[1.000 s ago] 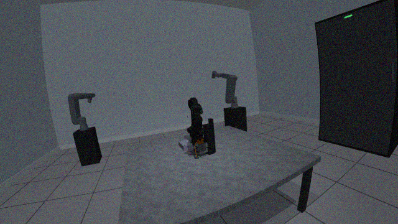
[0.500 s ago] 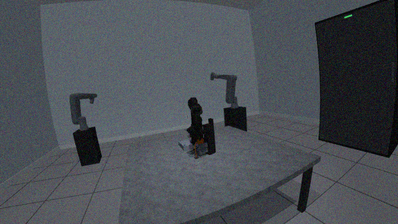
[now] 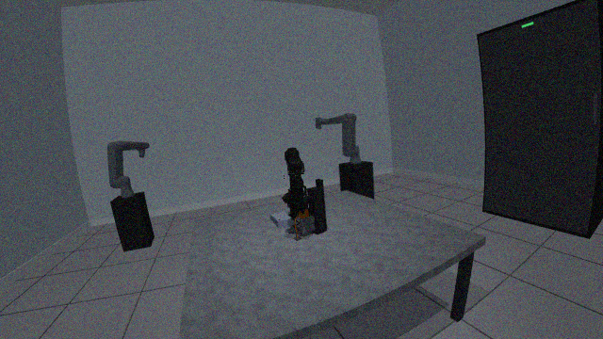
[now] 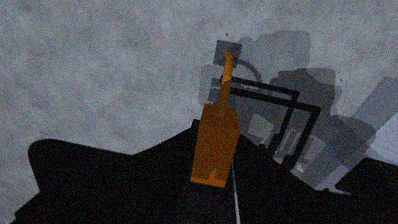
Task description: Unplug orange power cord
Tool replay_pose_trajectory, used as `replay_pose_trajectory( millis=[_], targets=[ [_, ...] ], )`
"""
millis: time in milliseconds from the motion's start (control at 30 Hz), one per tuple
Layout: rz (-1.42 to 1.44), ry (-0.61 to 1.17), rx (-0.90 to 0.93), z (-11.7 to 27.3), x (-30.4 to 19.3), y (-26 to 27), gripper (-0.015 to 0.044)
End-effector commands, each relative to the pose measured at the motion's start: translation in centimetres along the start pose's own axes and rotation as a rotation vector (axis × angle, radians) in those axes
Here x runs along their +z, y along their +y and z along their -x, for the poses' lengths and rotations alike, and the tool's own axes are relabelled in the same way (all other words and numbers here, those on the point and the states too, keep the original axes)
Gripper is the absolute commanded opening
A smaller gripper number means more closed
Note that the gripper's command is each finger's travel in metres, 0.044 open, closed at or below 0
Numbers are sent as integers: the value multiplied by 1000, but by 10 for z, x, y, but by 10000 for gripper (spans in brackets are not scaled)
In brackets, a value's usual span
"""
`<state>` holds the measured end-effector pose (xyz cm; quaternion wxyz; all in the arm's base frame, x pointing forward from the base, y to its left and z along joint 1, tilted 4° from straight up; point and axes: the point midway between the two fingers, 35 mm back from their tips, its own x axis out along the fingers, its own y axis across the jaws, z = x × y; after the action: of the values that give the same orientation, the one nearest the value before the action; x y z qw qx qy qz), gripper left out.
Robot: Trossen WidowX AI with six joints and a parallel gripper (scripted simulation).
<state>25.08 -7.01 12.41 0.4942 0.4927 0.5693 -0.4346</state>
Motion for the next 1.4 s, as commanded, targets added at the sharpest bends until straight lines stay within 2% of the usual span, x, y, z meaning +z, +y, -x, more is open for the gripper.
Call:
replay_pose_trajectory(
  millis=[0,433,633,1367],
  targets=[
    [-30,-76,1,5,31,-1,0],
    [-31,-77,1,8,51,-6,0],
    [-25,-79,1,8,42,-5,157],
    [-32,-74,2,14,33,-4,160]
  ],
)
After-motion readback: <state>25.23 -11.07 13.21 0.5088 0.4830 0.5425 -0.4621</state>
